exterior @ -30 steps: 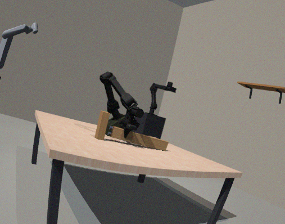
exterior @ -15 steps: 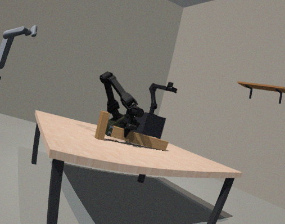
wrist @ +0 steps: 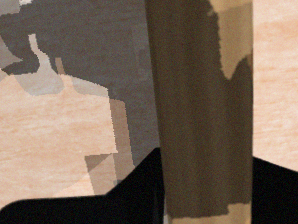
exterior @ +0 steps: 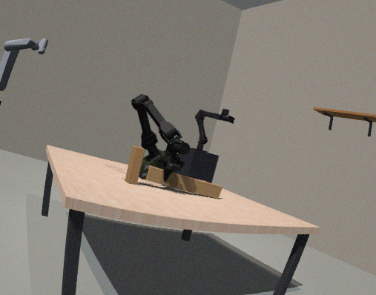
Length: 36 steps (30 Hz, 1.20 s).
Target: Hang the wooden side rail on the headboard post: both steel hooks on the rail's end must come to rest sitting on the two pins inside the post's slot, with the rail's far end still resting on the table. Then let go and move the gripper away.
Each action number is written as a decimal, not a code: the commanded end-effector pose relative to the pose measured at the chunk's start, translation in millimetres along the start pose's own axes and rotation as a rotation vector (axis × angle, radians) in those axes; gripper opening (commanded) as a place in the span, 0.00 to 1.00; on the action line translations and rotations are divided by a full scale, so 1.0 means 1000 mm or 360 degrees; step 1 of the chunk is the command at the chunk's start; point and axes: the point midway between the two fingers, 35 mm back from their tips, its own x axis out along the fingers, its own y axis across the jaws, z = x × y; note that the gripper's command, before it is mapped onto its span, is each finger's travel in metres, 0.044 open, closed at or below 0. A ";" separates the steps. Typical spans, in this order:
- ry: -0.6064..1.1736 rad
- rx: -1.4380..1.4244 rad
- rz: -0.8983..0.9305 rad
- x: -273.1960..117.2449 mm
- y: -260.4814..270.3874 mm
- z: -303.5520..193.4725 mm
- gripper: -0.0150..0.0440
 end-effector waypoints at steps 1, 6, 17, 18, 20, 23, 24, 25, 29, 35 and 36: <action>-0.0009 0.0021 -0.0033 -0.004 -0.006 -0.001 0.25; -0.0009 0.0021 -0.0033 -0.003 -0.007 -0.002 0.25; -0.0009 0.0021 -0.0033 -0.003 -0.008 -0.003 0.25; -0.0009 0.0021 -0.0033 -0.003 -0.008 -0.003 0.25; -0.0009 0.0021 -0.0033 -0.004 -0.008 -0.004 0.25; -0.0009 0.0021 -0.0033 -0.004 -0.009 -0.004 0.25; -0.0009 0.0021 -0.0033 -0.004 -0.009 -0.004 0.25; -0.0009 0.0021 -0.0033 -0.004 -0.009 -0.004 0.25; -0.0009 0.0021 -0.0033 -0.004 -0.009 -0.005 0.25; -0.0009 0.0021 -0.0033 -0.004 -0.010 -0.005 0.25; -0.0009 0.0021 -0.0033 -0.004 -0.010 -0.005 0.25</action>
